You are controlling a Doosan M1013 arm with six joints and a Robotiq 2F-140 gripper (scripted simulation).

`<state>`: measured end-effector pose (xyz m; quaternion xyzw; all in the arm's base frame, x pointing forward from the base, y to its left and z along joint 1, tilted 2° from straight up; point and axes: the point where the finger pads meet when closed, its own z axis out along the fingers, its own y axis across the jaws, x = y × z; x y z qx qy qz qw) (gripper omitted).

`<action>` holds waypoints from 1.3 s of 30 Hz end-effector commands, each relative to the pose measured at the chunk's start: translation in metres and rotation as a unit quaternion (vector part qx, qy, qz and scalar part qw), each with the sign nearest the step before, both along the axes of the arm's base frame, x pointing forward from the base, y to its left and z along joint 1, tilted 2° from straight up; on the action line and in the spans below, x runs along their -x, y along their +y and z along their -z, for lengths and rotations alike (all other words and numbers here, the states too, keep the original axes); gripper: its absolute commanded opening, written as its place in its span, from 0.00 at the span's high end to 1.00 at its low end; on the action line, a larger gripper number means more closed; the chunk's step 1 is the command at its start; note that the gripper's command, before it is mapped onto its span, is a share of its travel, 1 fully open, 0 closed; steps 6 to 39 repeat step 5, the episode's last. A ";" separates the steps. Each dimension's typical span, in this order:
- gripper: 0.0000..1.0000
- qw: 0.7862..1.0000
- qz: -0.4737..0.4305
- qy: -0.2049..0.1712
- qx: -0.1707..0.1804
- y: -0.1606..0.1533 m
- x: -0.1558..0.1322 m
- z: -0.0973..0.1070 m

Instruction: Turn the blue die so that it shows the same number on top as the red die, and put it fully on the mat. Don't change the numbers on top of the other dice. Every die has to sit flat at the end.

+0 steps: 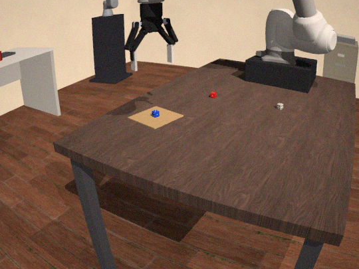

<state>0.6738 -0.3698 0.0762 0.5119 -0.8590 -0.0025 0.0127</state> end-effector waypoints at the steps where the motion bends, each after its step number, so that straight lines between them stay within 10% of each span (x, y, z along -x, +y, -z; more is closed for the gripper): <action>1: 0.00 1.000 0.000 0.001 0.002 0.000 0.000 -0.004; 39: 0.00 1.000 0.000 0.001 0.002 0.000 0.000 -0.004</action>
